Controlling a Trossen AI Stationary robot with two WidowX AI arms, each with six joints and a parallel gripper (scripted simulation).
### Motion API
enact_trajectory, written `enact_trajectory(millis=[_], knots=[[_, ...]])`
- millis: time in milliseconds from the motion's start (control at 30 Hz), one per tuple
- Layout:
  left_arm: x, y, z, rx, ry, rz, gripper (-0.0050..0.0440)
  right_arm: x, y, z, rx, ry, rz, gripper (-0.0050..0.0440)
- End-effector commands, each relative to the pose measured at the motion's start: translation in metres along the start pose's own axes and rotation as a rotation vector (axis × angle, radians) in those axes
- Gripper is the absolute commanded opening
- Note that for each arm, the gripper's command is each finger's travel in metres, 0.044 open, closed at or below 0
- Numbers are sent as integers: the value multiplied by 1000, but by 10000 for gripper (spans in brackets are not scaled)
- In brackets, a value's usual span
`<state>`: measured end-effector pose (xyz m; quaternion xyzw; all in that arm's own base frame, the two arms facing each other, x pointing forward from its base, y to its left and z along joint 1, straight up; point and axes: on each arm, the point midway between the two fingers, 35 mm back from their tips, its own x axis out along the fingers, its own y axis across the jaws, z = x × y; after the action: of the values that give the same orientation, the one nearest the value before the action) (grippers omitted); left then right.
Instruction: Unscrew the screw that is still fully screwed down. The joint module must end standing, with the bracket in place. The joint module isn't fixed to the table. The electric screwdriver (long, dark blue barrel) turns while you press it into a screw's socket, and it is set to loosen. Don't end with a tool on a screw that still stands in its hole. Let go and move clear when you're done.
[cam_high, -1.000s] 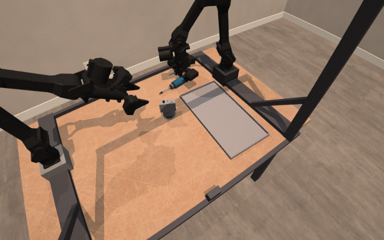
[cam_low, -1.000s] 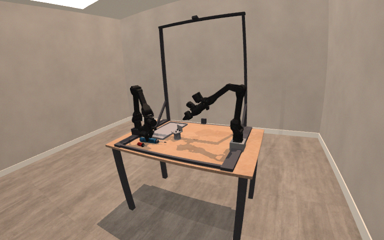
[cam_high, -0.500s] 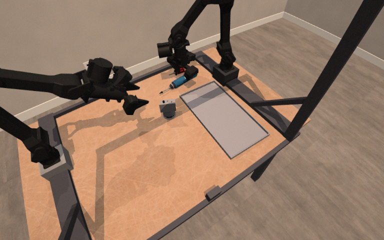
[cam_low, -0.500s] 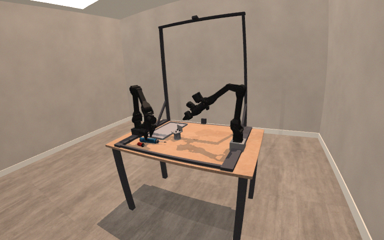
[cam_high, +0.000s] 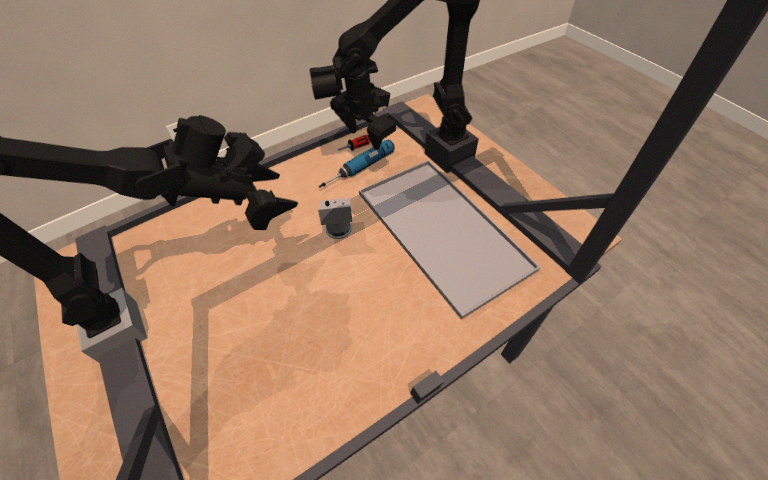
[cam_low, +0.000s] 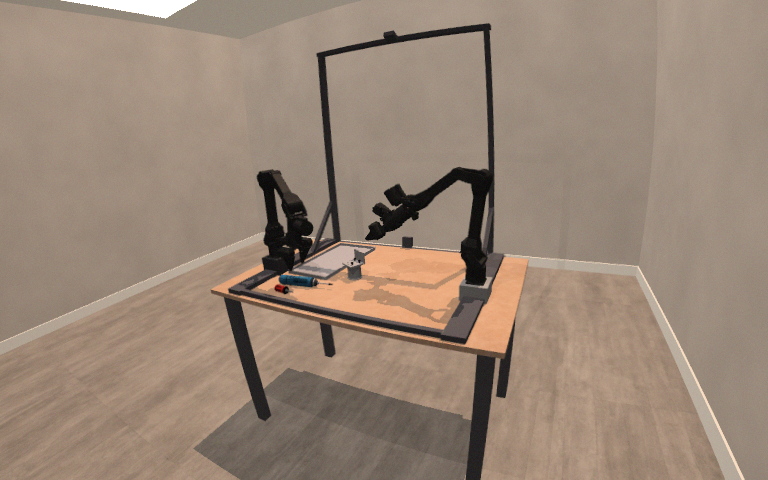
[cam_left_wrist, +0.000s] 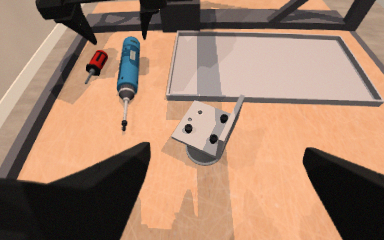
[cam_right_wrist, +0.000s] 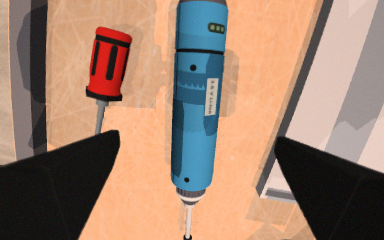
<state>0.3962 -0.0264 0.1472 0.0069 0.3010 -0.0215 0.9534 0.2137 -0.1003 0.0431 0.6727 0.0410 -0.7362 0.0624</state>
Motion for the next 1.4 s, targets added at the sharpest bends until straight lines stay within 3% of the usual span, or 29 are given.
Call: enact_trajectory(millis=[0, 1367], knots=[[-4, 0, 8, -1, -21, 0, 440, -7, 2, -5, 4, 23, 7, 440], [-4, 0, 8, -1, -21, 0, 440, -4, 1, -2, 2, 14, 6, 440]])
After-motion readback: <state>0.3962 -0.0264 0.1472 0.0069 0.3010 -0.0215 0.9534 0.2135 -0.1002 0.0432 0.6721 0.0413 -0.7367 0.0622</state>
